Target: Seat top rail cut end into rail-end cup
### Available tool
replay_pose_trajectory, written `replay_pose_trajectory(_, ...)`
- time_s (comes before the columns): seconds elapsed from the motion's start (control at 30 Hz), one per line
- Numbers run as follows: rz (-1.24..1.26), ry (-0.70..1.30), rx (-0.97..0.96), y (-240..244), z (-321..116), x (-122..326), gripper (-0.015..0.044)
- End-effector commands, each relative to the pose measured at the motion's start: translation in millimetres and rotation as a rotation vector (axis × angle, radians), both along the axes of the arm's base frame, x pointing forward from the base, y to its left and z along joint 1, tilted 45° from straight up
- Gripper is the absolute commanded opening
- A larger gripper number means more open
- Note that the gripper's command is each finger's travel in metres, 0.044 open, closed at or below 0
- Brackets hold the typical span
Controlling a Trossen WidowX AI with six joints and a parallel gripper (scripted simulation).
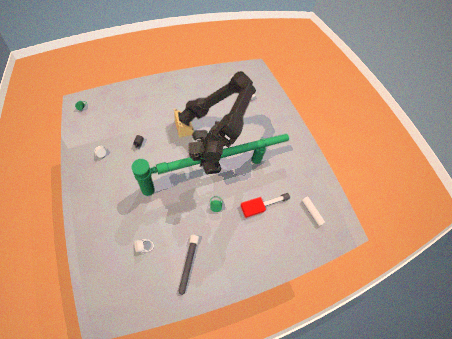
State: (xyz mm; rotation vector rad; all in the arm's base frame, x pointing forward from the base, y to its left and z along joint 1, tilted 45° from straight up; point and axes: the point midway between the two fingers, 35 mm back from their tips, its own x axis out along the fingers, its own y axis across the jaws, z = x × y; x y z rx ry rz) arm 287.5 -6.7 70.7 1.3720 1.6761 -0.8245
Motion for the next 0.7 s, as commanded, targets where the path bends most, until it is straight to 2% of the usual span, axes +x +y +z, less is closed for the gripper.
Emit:
replay_pose_trajectory(0.0,-0.005,-0.012,-0.014,-7.4,0.1,2.5,0.0)
replay_pose_trajectory(0.67,0.003,0.004,0.007,-0.1,0.0,0.1,0.0)
